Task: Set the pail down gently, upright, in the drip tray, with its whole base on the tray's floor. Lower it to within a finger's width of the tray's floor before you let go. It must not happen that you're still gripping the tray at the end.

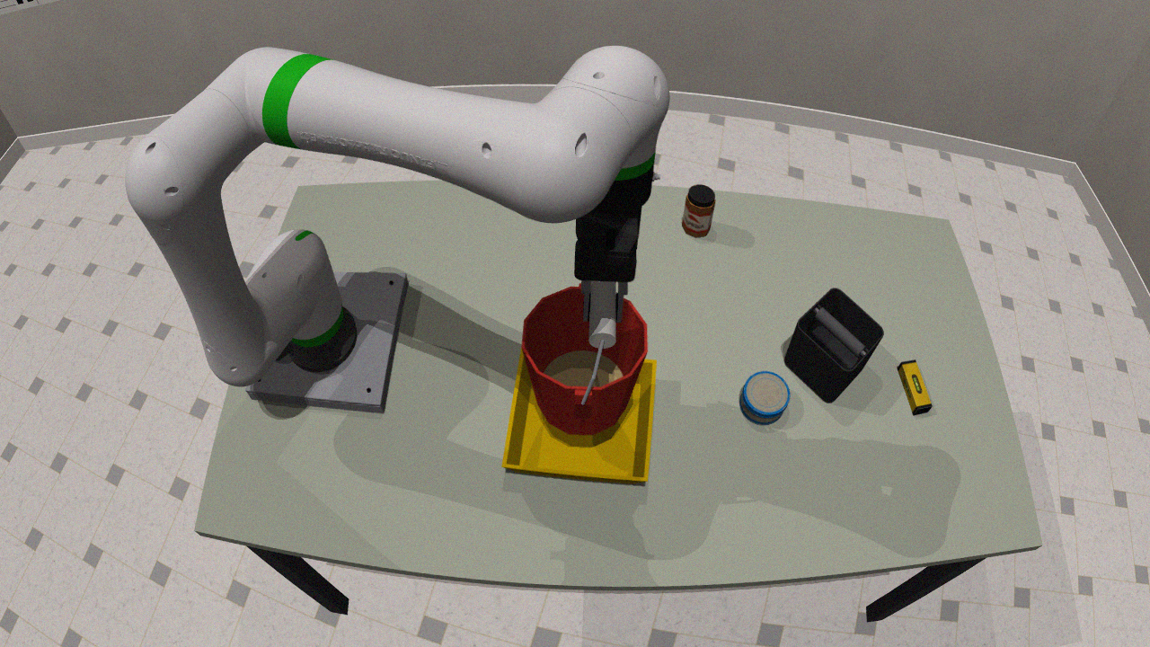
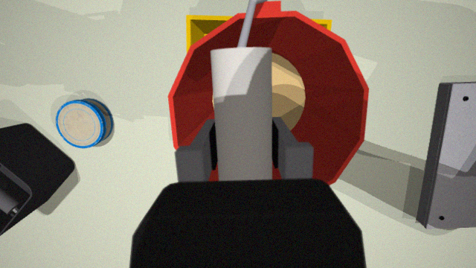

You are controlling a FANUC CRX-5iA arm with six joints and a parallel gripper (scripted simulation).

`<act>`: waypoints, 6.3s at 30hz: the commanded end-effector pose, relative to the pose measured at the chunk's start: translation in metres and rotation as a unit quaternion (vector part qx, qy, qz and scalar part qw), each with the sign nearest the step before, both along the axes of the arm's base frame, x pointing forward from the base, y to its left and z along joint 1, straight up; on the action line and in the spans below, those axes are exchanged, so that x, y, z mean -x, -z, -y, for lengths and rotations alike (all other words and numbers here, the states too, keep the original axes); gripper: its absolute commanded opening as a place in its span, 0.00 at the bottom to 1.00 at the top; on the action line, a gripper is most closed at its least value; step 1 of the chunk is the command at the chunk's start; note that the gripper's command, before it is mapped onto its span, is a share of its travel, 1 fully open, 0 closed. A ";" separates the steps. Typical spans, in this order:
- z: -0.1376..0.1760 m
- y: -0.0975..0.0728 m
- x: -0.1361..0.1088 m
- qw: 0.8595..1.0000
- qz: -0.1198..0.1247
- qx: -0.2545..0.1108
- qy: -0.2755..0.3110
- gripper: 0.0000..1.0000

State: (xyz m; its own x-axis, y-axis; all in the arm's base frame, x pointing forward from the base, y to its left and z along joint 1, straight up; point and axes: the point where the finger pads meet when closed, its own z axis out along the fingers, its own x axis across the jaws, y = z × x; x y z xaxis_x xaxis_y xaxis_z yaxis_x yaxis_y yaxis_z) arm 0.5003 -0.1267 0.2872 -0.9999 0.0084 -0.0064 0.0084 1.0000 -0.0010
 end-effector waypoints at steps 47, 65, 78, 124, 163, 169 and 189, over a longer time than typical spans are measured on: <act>0.006 -0.001 -0.001 1.000 0.001 0.000 0.000 0.00; 0.006 -0.001 -0.001 1.000 0.001 0.000 0.000 0.00; 0.006 -0.001 -0.001 1.000 0.001 0.000 0.000 0.00; 0.006 0.019 -0.002 1.000 0.001 0.000 0.000 0.00; 0.006 0.060 -0.002 1.000 0.001 0.000 0.000 0.00; 0.006 0.066 -0.002 1.000 0.001 0.000 0.000 0.00; 0.006 0.080 -0.002 1.000 0.001 0.000 0.000 0.00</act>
